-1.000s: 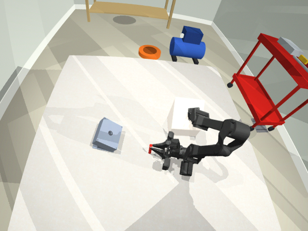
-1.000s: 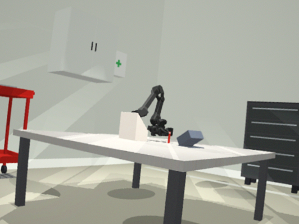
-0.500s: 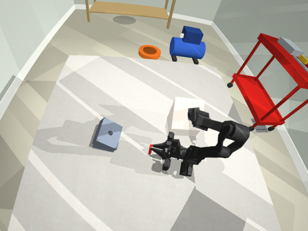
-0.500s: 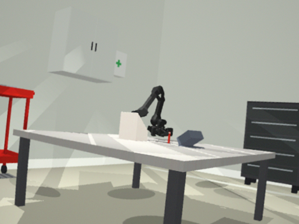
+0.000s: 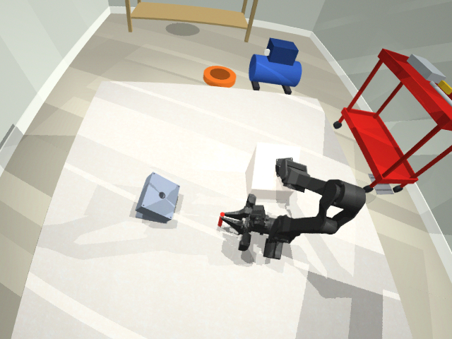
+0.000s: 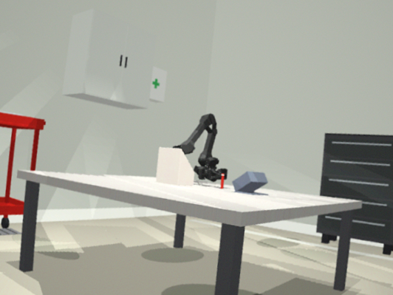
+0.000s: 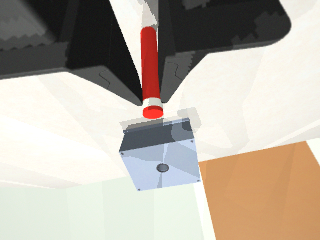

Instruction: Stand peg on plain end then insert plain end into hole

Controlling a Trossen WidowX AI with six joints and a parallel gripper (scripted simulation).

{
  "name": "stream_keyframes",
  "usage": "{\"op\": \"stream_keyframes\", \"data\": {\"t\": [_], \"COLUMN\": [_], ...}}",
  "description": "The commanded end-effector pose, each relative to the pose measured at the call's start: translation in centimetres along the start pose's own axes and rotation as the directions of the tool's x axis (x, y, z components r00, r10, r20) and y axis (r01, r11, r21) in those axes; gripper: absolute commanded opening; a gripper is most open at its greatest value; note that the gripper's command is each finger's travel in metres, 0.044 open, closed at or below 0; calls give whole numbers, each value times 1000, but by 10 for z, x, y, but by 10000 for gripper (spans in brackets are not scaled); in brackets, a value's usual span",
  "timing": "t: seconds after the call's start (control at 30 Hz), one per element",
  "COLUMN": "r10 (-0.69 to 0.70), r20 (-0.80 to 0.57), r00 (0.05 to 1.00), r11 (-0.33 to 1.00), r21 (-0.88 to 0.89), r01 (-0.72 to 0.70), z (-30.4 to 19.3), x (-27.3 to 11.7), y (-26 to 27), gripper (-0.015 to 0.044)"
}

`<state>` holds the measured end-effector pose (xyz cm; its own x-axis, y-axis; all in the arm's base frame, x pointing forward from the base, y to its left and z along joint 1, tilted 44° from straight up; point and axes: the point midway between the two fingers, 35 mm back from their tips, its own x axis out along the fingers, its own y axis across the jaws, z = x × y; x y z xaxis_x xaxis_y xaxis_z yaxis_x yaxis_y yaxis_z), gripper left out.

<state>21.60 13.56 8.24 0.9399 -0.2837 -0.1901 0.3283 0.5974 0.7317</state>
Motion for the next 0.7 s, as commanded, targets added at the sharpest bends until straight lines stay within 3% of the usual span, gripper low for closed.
{"op": "stream_keyframes", "data": {"t": [0.0, 0.67], "r10": [0, 2], "r20": [-1, 19], "r00": [1000, 1000], "r11": [1000, 1000], "r21": [0, 0], "r01": [0, -2], "z": [-2, -3], "x": [-1, -2], "y": [1, 3], "gripper": [49, 49]}}
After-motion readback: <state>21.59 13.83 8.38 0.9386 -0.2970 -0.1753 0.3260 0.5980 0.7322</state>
